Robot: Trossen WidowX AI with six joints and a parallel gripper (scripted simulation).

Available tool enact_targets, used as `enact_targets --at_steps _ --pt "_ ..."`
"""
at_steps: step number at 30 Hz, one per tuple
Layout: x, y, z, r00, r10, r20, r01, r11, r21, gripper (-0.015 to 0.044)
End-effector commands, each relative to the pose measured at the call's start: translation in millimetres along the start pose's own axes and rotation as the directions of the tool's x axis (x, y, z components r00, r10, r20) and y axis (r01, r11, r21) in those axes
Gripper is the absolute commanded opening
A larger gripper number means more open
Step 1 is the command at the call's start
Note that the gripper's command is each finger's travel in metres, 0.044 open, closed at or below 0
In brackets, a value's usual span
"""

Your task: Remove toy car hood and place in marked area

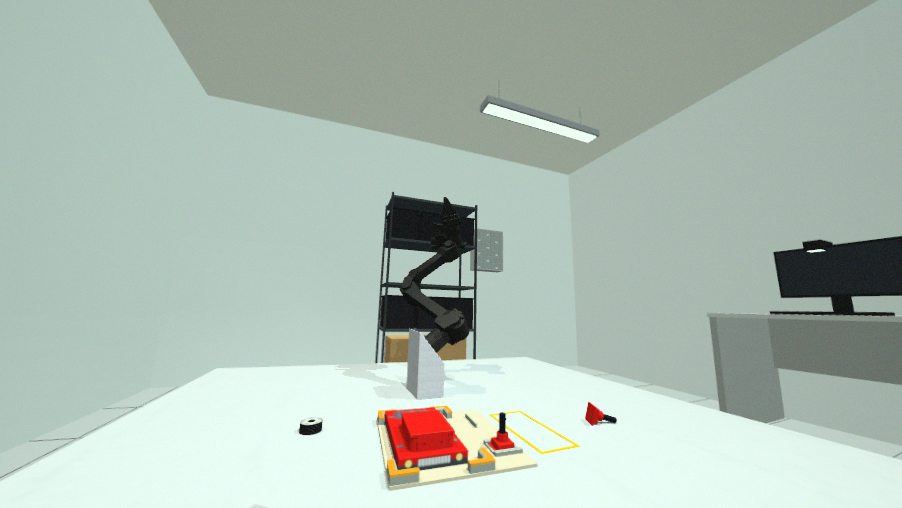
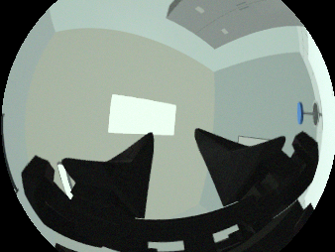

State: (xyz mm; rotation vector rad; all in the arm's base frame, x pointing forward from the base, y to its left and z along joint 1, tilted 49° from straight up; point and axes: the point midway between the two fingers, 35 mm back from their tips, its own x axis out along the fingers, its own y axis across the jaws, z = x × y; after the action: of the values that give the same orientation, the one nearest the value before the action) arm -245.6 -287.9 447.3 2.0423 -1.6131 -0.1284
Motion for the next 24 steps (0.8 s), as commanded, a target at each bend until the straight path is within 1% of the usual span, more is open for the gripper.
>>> enact_targets --at_steps 1,3,8,9,17,20,24 --pt "0 0 -2 1.000 0.004 -0.002 -0.004 1.000 -0.005 0.0246" --pt "-4 3 -14 0.999 0.033 -0.015 -0.033 0.998 -0.047 0.0298" --pt "-15 4 -66 0.991 0.111 -0.080 -0.126 0.967 -0.221 0.0429" --pt "-16 3 -77 0.988 0.121 -0.095 -0.142 0.956 -0.256 0.0440" --pt "-27 -23 -156 0.962 0.156 -0.226 -0.253 0.823 -0.509 0.0440" --pt "-29 -31 -172 0.954 0.158 -0.255 -0.278 0.784 -0.555 0.0440" --pt "-30 -43 -189 0.938 0.149 -0.312 -0.307 0.773 -0.555 0.0440"
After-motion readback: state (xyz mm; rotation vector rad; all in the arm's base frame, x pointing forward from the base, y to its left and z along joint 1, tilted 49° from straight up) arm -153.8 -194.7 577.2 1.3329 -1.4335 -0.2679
